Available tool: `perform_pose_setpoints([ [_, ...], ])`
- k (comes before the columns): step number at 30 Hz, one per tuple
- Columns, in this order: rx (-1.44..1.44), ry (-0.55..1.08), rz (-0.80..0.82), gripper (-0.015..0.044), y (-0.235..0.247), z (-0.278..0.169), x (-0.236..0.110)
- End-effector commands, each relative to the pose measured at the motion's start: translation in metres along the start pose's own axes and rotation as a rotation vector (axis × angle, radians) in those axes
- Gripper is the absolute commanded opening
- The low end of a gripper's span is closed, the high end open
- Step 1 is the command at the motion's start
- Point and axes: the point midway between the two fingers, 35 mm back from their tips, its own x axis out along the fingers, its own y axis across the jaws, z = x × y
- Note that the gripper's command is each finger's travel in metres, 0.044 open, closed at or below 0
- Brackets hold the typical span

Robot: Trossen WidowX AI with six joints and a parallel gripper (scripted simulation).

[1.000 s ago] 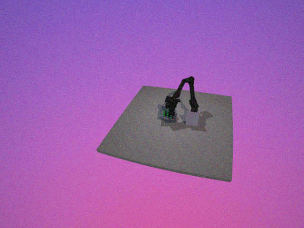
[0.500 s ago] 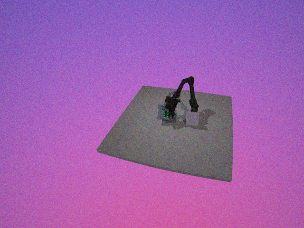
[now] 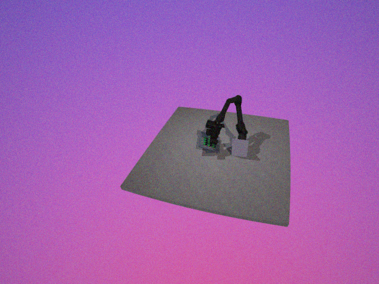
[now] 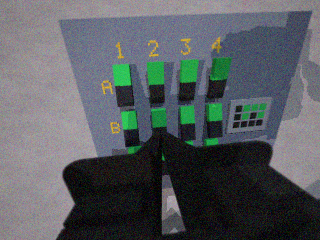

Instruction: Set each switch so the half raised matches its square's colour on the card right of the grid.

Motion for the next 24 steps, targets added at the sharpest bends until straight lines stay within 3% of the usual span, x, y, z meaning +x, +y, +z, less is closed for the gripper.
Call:
perform_pose_setpoints([
  [1,-0.003,0.001,-0.002,0.0000,0.000,0.000,0.001],
  [8,-0.003,0.027,0.002,0.0000,0.001,0.003,-0.062],
  [14,-0.002,0.028,0.002,0.0000,-0.001,0.003,-0.064],
  [20,-0.004,0.028,-0.001,0.0000,-0.055,0.003,-0.064],
  [24,-0.004,0.027,-0.001,0.0000,-0.057,0.003,-0.062],
])
